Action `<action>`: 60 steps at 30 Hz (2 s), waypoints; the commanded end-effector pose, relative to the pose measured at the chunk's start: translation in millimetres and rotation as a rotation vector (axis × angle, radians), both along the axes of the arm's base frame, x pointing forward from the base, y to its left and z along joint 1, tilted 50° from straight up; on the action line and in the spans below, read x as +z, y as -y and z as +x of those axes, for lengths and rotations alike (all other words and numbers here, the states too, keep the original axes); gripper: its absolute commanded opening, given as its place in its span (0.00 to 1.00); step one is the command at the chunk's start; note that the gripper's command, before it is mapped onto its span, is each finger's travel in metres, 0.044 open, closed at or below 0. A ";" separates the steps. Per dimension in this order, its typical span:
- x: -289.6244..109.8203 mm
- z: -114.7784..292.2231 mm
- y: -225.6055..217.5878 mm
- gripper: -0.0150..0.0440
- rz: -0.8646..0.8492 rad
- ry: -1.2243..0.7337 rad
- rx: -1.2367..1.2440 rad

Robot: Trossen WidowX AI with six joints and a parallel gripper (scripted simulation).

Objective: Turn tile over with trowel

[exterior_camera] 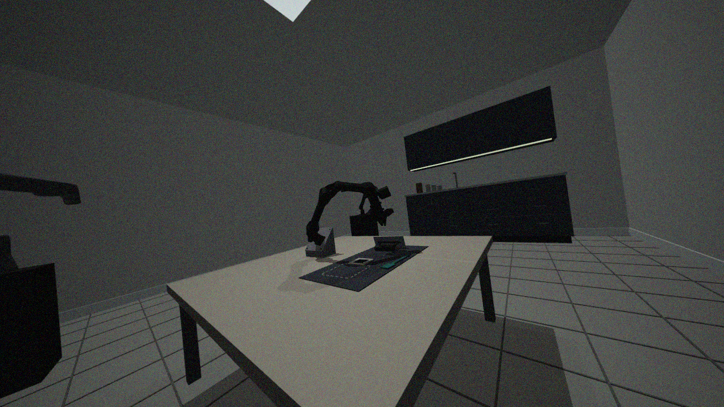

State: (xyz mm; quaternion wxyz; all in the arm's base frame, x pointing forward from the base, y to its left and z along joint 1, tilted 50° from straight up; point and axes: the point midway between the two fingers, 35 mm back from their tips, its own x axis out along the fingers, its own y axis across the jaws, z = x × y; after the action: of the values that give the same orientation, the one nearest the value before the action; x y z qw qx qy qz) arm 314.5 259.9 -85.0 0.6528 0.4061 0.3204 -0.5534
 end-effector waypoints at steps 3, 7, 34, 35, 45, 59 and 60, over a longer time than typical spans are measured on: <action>-21.3 -42.1 13.1 0.42 -0.193 -0.091 0.079; -28.4 -64.2 20.5 0.42 -0.307 -0.136 0.134; -40.7 -71.2 31.2 0.42 -0.369 -0.161 0.168; -41.9 -70.7 32.2 0.42 -0.370 -0.161 0.168; -52.8 -66.5 41.3 0.42 -0.378 -0.160 0.169; -65.8 -66.1 44.4 0.42 -0.378 -0.160 0.169; -67.4 -66.1 44.8 0.42 -0.378 -0.160 0.169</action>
State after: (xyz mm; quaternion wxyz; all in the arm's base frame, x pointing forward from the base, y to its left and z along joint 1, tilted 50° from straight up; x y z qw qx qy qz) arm 249.3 219.7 -143.9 0.7324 0.2108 0.2947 -0.5765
